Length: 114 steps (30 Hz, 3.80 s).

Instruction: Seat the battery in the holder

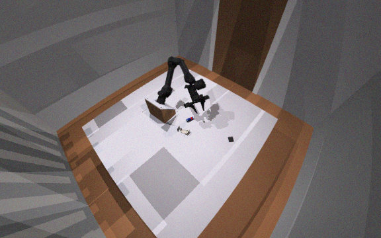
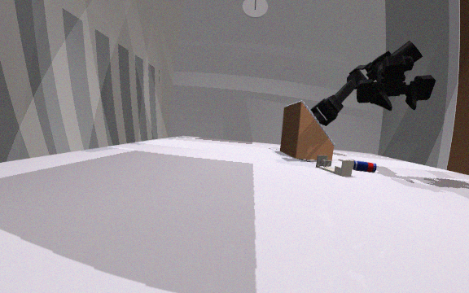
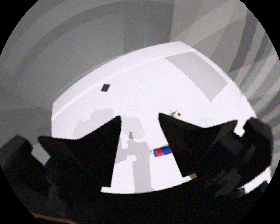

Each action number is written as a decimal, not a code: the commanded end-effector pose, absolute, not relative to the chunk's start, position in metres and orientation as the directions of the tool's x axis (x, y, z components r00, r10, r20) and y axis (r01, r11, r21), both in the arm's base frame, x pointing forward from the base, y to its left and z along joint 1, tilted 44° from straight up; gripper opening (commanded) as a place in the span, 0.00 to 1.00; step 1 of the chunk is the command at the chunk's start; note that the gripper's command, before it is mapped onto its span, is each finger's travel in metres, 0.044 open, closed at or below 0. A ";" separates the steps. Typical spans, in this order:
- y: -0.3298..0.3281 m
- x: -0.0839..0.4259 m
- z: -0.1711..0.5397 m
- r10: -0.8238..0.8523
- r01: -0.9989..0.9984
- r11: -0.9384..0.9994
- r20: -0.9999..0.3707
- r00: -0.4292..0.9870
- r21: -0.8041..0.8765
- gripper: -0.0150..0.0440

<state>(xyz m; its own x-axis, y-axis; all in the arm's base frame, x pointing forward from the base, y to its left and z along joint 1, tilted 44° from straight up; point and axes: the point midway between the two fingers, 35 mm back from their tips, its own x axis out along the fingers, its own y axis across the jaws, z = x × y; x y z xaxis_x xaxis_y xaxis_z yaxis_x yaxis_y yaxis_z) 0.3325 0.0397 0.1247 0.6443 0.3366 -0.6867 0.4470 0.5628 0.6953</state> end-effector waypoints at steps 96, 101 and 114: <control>0.063 0.273 0.018 0.686 0.950 0.251 -0.726 -0.041 0.184 0.40; 0.053 0.278 0.012 0.685 0.866 0.388 -0.728 -0.041 0.317 0.40; 0.027 0.288 -0.004 0.684 0.482 0.651 -0.728 -0.039 0.586 0.40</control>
